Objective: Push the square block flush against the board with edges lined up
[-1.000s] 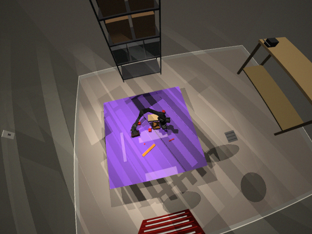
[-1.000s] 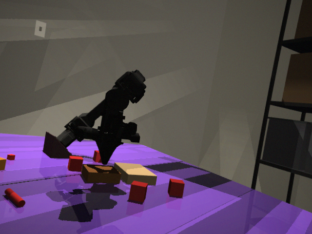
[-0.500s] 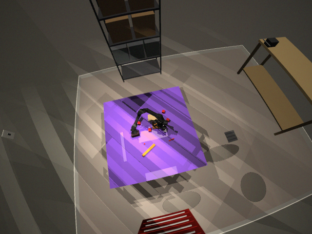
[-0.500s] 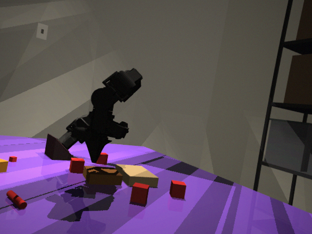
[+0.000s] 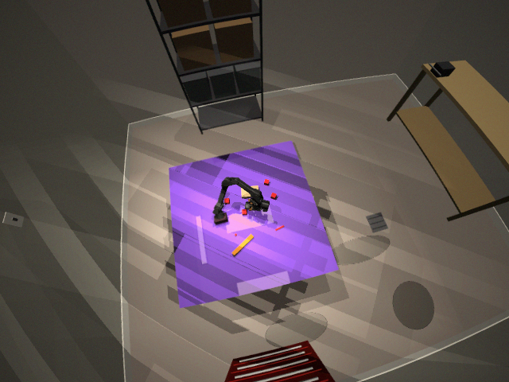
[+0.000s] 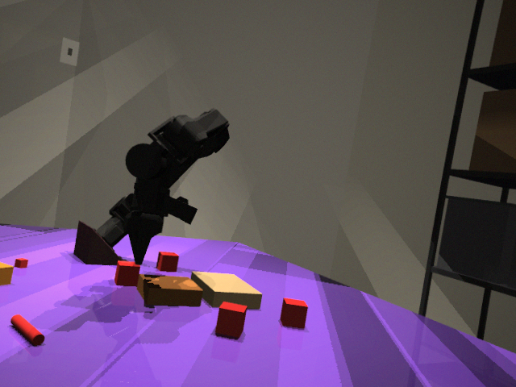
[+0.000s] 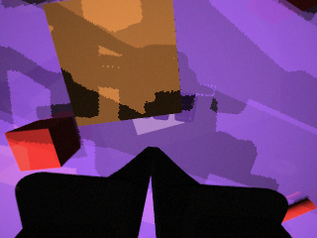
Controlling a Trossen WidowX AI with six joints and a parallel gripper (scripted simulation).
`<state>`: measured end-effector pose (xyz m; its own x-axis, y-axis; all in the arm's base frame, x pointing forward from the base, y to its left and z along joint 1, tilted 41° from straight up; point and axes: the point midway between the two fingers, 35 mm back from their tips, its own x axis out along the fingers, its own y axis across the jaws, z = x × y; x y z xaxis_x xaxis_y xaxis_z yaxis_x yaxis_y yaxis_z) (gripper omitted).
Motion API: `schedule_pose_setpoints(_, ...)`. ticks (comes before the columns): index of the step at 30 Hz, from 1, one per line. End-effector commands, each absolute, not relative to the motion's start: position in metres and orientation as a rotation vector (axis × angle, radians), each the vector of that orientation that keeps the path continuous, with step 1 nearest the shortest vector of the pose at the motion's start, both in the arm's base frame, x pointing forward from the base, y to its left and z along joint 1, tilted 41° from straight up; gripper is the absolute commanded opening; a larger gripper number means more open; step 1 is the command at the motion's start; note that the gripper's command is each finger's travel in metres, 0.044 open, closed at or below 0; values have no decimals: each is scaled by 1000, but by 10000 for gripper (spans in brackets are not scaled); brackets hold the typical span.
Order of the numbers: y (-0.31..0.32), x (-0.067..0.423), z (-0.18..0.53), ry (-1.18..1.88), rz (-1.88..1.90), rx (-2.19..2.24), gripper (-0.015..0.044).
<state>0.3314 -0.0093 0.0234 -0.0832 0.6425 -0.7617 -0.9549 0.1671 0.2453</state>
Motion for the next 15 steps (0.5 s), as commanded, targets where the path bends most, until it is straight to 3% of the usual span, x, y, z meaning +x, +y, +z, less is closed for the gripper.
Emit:
schedule_pose_setpoints(1,-13,319,19,815,1479,-554,0)
schedule_pose_setpoints(11,-13,312,15,754,1521,-616,0)
schedule_pose_setpoints(15,19,307,-22,752,1521,-615,0)
